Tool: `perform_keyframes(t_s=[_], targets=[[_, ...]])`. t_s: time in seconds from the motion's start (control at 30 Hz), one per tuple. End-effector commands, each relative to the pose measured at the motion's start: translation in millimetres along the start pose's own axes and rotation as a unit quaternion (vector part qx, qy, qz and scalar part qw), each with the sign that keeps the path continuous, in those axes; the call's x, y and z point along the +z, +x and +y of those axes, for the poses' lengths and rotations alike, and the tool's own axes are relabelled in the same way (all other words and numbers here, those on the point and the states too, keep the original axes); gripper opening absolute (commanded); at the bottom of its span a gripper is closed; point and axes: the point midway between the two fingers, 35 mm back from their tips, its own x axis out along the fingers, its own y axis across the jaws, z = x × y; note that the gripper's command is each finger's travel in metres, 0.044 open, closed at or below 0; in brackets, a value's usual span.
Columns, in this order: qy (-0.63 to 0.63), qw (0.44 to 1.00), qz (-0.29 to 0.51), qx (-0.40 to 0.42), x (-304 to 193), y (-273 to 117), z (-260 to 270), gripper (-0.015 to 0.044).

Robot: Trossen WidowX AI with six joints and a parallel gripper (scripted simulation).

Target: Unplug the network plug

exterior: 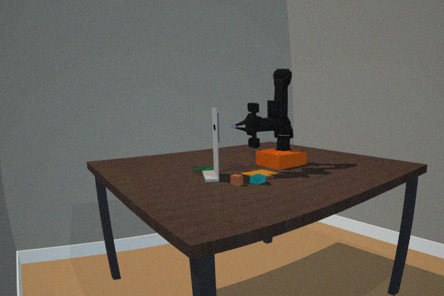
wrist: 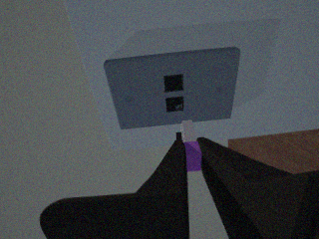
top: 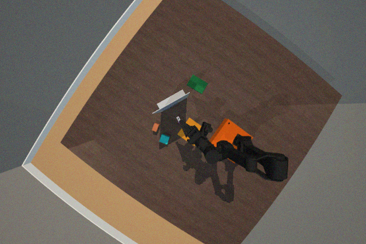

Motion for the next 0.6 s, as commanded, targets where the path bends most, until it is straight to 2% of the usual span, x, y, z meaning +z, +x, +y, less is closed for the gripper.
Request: perform_keyframes(t_s=[0.0,0.57], targets=[[0.002,1.000,-0.001,0.002,-0.9,-1.0,6.9,0.0000],[0.003,1.000,-0.002,0.001,-1.8,-11.1,34.9,0.0000]])
